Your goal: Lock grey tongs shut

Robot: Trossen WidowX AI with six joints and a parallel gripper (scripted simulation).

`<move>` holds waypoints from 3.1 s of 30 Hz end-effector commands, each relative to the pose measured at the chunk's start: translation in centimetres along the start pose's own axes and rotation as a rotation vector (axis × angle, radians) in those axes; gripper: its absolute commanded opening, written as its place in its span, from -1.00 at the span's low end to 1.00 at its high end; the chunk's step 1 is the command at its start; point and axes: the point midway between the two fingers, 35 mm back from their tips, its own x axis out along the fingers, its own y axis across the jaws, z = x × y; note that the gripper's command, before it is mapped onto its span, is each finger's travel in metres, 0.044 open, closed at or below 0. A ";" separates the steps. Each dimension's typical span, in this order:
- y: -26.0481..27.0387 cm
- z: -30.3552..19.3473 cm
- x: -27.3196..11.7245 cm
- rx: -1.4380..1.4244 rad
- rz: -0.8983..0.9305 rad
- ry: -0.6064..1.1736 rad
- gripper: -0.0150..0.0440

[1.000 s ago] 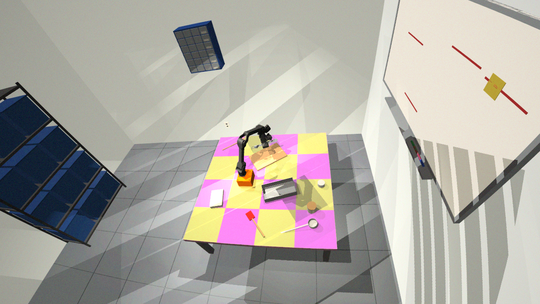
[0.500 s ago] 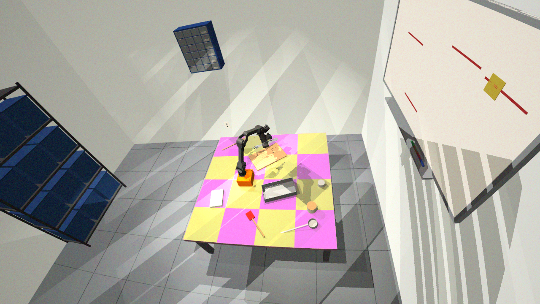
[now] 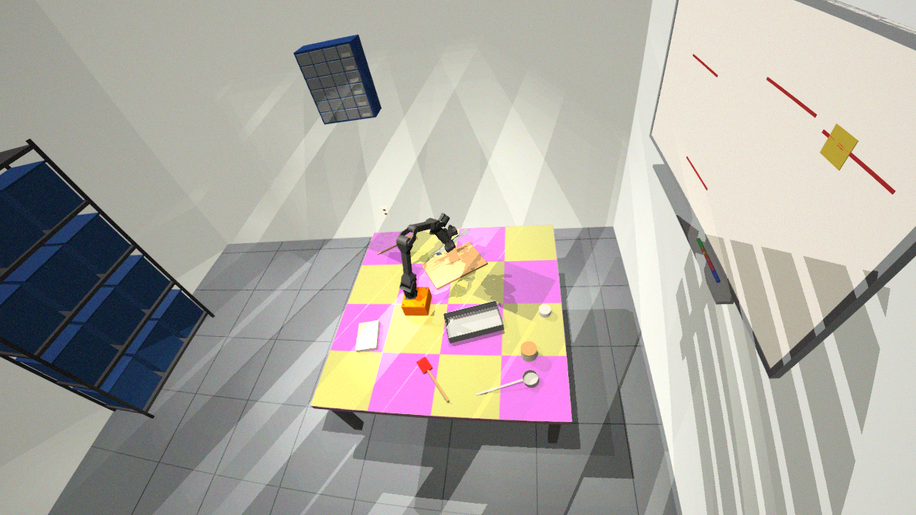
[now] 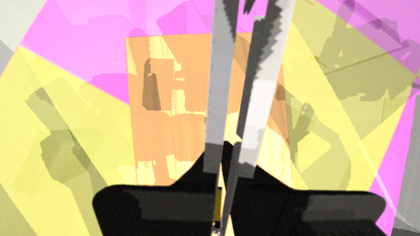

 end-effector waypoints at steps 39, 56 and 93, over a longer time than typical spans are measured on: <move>-1.4 -3.7 -3.3 0.100 -0.035 -0.810 -1.00; -1.5 -3.9 -3.4 0.106 -0.035 -0.820 -1.00; 0.2 -2.0 -1.6 0.024 -0.034 -0.631 -1.00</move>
